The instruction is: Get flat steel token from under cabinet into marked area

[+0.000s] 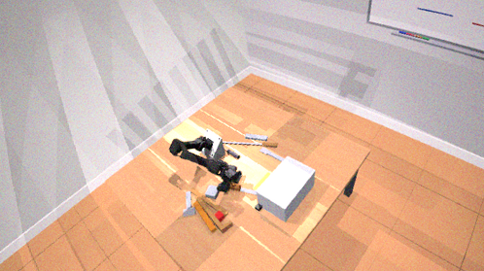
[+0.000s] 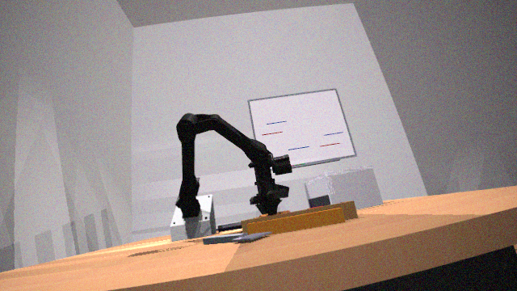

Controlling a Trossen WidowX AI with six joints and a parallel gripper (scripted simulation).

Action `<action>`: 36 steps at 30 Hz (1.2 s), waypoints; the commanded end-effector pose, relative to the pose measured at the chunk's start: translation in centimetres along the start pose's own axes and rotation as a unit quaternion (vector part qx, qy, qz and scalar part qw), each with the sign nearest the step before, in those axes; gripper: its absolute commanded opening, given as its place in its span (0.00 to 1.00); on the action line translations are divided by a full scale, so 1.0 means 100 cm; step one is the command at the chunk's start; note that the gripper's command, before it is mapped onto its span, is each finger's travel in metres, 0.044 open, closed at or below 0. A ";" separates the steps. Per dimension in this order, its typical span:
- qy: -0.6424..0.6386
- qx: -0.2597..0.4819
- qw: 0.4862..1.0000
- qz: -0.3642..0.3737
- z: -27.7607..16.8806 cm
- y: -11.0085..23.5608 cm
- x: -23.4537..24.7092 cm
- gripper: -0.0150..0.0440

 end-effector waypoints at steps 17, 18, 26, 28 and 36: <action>-0.002 0.000 1.000 -0.001 0.025 0.000 -0.004 0.25; -0.002 0.000 1.000 -0.001 0.027 0.000 -0.005 0.25; -0.002 -0.001 1.000 -0.001 0.036 0.001 -0.006 0.25; -0.002 -0.001 1.000 -0.001 0.038 0.001 -0.006 0.25; -0.002 -0.001 1.000 -0.001 0.047 0.001 -0.008 0.25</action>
Point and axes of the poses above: the point midway between the two fingers, 35 mm back from their tips, its own y axis back along the fingers, its own x axis across the jaws, z = x × y, the point moved 10 cm from there along y, back along the fingers, and after that the axes turned 6 degrees about y, right-handed, at the moved point
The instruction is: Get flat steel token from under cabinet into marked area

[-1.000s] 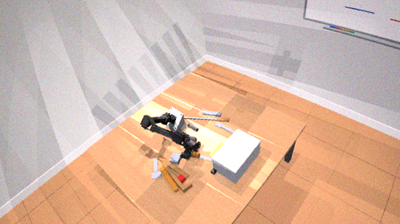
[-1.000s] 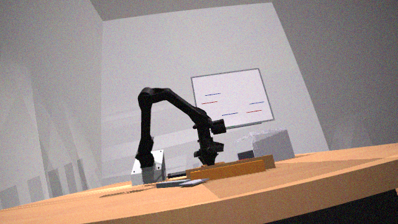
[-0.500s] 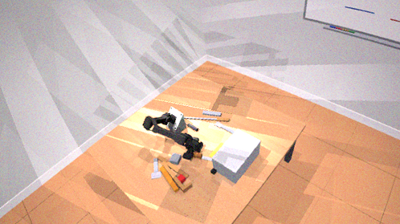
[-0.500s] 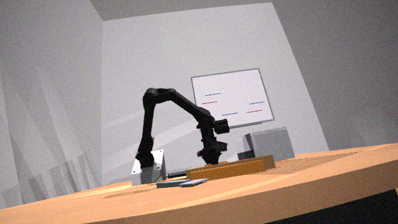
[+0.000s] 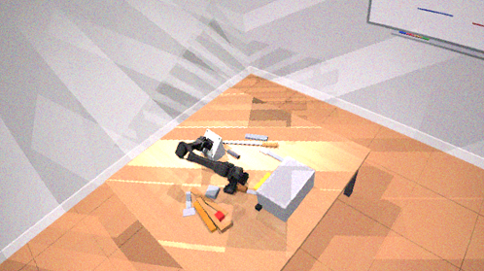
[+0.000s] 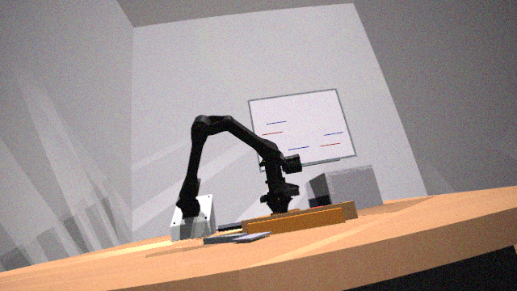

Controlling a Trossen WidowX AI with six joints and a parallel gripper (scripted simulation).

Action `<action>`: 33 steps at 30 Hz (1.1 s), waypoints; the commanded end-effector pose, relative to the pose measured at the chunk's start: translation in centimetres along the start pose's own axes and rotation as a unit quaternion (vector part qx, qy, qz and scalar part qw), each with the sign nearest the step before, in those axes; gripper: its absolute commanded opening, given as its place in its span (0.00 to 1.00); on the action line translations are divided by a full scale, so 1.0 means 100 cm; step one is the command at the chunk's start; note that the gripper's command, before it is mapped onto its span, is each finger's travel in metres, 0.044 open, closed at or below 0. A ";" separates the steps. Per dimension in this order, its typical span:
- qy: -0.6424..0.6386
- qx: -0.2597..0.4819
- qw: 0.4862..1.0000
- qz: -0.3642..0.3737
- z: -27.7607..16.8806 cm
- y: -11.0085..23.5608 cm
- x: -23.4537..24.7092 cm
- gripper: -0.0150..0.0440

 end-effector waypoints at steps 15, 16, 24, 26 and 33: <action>-0.002 -0.001 1.000 -0.001 0.021 0.000 -0.004 0.25; -0.002 -0.001 1.000 -0.001 0.022 0.000 -0.004 0.25; -0.002 -0.001 1.000 -0.001 0.030 0.001 -0.005 0.25; -0.002 -0.001 1.000 -0.001 0.032 0.001 -0.006 0.25; -0.002 -0.001 1.000 -0.001 0.039 0.001 -0.007 0.25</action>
Point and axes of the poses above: the point midway between the two fingers, 35 mm back from their tips, its own y axis back along the fingers, its own x axis across the jaws, z = x × y, the point moved 10 cm from there along y, back along the fingers, and after that the axes turned 6 degrees about y, right-handed, at the moved point
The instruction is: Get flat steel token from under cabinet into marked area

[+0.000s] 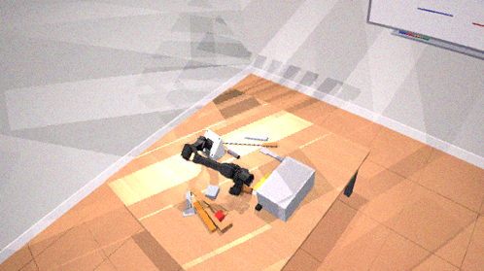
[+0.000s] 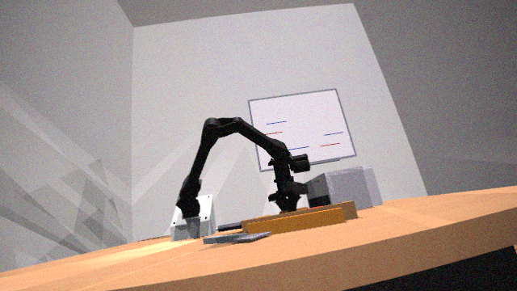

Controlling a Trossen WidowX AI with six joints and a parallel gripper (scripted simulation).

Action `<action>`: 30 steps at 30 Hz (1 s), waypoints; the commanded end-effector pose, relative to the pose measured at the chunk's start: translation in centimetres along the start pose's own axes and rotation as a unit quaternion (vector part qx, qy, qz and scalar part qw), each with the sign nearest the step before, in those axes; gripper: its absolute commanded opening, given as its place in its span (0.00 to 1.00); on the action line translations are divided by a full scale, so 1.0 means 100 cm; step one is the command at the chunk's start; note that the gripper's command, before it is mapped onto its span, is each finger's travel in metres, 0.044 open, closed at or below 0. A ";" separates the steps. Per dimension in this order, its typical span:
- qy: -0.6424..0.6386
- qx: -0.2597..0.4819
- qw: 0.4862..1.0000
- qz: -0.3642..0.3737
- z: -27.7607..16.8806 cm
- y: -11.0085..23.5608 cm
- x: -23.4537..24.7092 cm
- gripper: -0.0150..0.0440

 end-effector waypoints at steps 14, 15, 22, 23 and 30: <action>-0.002 -0.001 1.000 -0.001 0.018 0.000 -0.003 0.25; -0.002 -0.001 1.000 -0.001 0.019 0.000 -0.003 0.25; -0.002 -0.001 1.000 -0.001 0.026 0.001 -0.004 0.25; -0.002 -0.001 1.000 -0.001 0.026 0.001 -0.005 0.25; -0.003 -0.001 1.000 -0.001 0.033 0.001 -0.006 0.25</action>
Point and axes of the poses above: the point midway between the two fingers, 35 mm back from their tips, its own y axis back along the fingers, its own x axis across the jaws, z = x × y, the point moved 10 cm from there along y, back along the fingers, and after that the axes turned 6 degrees about y, right-handed, at the moved point
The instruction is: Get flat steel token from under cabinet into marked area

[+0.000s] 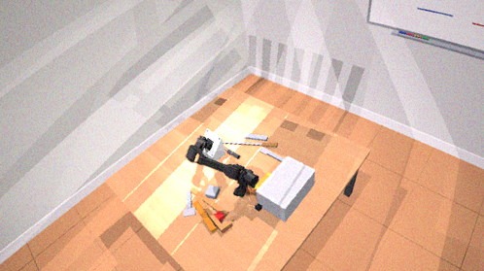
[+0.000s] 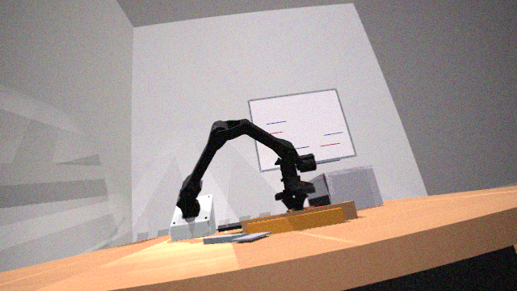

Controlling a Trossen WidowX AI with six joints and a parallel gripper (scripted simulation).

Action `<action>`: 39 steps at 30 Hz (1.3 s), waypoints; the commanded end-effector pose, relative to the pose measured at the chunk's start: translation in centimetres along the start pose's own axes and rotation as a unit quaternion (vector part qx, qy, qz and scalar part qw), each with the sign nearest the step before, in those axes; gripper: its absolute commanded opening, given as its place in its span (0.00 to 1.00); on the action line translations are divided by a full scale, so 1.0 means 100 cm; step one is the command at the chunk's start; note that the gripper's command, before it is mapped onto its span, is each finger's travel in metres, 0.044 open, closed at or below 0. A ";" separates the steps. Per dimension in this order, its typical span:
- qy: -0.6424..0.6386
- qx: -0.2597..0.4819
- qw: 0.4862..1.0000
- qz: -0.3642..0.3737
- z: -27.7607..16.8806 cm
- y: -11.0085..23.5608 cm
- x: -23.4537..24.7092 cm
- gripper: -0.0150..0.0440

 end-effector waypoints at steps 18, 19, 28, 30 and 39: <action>-0.002 -0.001 1.000 -0.001 0.019 0.000 -0.003 0.25; -0.002 -0.001 1.000 -0.001 0.019 -0.001 -0.002 0.25; -0.002 -0.001 1.000 -0.001 0.019 -0.002 -0.002 0.25; -0.002 -0.001 1.000 -0.001 0.019 -0.002 -0.002 0.25; -0.002 -0.001 1.000 -0.001 0.019 -0.002 -0.001 0.25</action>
Point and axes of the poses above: the point midway between the two fingers, 35 mm back from their tips, its own y axis back along the fingers, its own x axis across the jaws, z = x × y, the point moved 10 cm from there along y, back along the fingers, and after that the axes turned 6 degrees about y, right-handed, at the moved point
